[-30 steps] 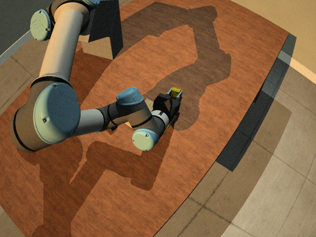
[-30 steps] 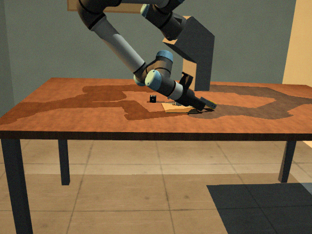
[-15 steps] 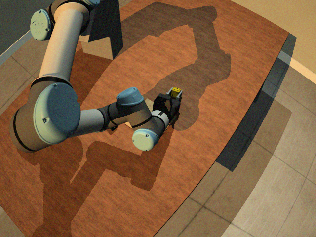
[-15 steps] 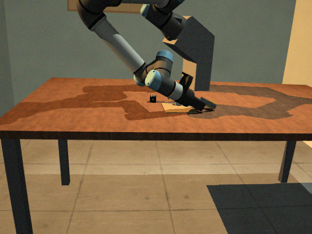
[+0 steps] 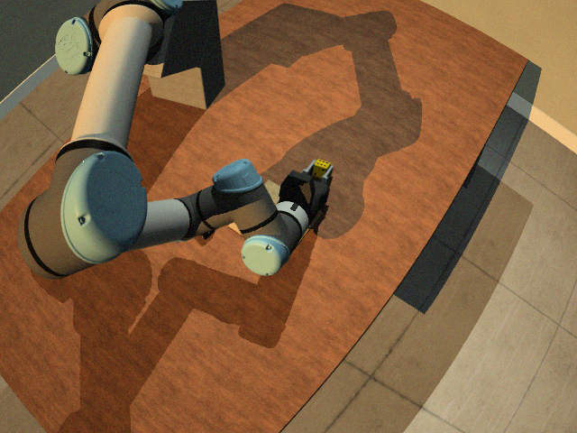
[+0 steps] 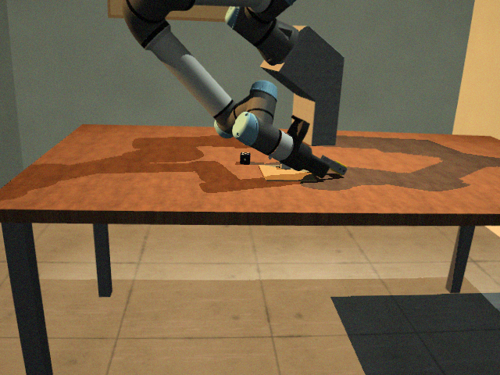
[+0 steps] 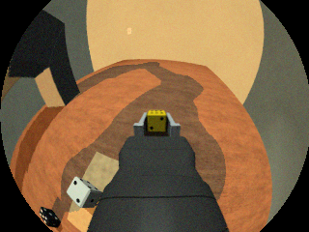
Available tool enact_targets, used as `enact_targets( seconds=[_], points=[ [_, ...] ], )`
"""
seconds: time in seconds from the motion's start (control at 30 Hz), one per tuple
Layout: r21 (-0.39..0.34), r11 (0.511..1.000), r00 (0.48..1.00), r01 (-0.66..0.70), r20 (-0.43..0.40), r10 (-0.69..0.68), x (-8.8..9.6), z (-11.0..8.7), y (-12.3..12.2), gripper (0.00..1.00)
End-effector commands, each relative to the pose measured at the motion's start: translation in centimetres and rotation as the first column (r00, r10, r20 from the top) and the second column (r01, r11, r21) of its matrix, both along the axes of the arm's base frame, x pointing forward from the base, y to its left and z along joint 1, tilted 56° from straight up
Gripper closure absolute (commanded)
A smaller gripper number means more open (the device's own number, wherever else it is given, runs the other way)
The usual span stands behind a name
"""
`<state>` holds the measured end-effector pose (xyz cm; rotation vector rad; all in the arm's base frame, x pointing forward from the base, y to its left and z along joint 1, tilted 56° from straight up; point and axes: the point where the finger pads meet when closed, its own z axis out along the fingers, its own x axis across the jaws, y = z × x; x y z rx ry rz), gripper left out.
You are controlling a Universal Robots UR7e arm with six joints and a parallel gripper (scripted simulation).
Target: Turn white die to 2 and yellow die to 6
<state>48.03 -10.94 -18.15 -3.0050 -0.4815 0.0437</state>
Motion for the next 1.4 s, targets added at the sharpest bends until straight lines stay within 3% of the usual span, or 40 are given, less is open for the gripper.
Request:
enact_targets(
  seconds=[0.0,0.17,0.2,0.33,0.37,0.43,0.57,1.37],
  points=[
    [0.000,1.000,1.000,-0.001,0.000,0.001,0.02,0.03,0.04,0.43],
    [0.000,1.000,1.000,-0.001,0.000,0.001,0.02,0.03,0.04,0.37],
    [0.000,1.000,1.000,-0.001,0.000,0.001,0.02,0.03,0.04,0.31],
    [0.000,1.000,1.000,-0.001,0.000,0.001,0.02,0.03,0.04,0.31],
    [0.000,1.000,1.000,-0.001,0.000,0.001,0.02,0.03,0.04,0.25],
    [0.000,1.000,1.000,-0.001,0.000,0.001,0.02,0.03,0.04,0.25],
    [0.000,1.000,1.000,-0.001,0.000,0.001,0.02,0.03,0.04,0.13],
    [0.000,1.000,1.000,-0.001,0.000,0.001,0.02,0.03,0.04,0.13]
  ],
)
